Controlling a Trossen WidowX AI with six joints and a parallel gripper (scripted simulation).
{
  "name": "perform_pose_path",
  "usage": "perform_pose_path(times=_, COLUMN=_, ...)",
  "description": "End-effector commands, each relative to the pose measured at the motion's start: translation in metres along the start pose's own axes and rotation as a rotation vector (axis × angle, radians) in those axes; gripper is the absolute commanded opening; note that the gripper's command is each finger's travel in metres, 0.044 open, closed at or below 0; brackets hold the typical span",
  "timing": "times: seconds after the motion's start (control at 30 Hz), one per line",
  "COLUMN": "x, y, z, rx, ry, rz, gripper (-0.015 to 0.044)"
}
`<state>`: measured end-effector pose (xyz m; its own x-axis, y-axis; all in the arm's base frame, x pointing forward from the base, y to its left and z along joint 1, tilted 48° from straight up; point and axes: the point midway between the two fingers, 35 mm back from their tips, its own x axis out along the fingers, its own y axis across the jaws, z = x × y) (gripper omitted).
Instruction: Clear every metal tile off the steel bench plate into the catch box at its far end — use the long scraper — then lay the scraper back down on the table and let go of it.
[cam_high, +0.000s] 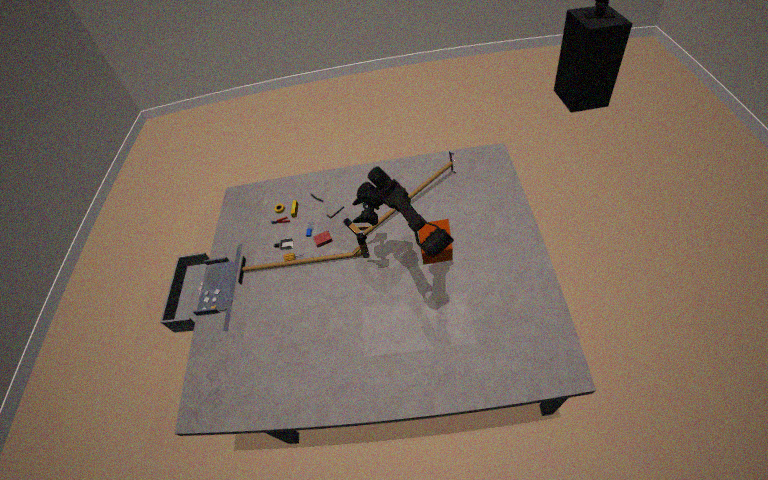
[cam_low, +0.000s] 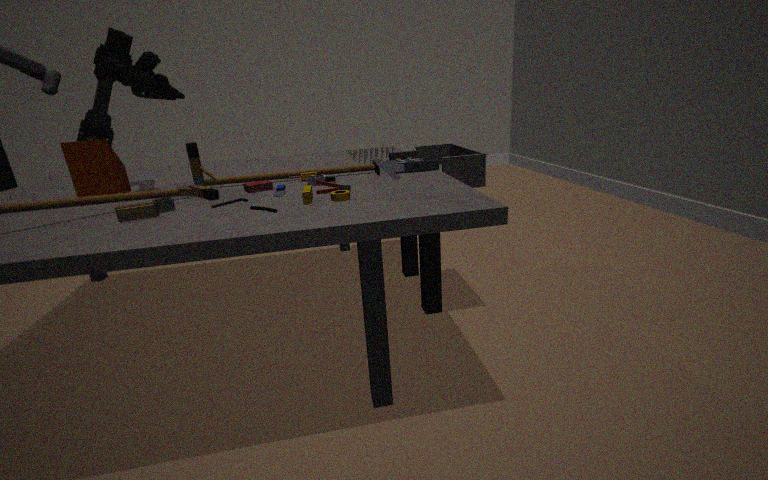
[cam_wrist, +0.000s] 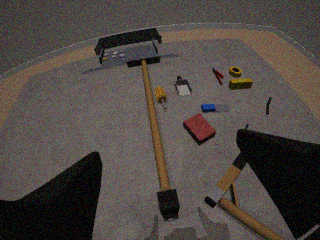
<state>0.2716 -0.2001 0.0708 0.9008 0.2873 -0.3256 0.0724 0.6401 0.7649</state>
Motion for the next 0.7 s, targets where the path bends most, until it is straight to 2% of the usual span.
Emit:
perform_pose_path(times=0.0, x=0.013, y=-0.002, z=-0.018, rx=0.010, ry=0.057, rz=-0.007, gripper=0.0440)
perform_pose_path(times=0.67, x=0.061, y=0.002, z=-0.114, rx=-0.025, ry=0.400, rz=-0.037, gripper=0.0440)
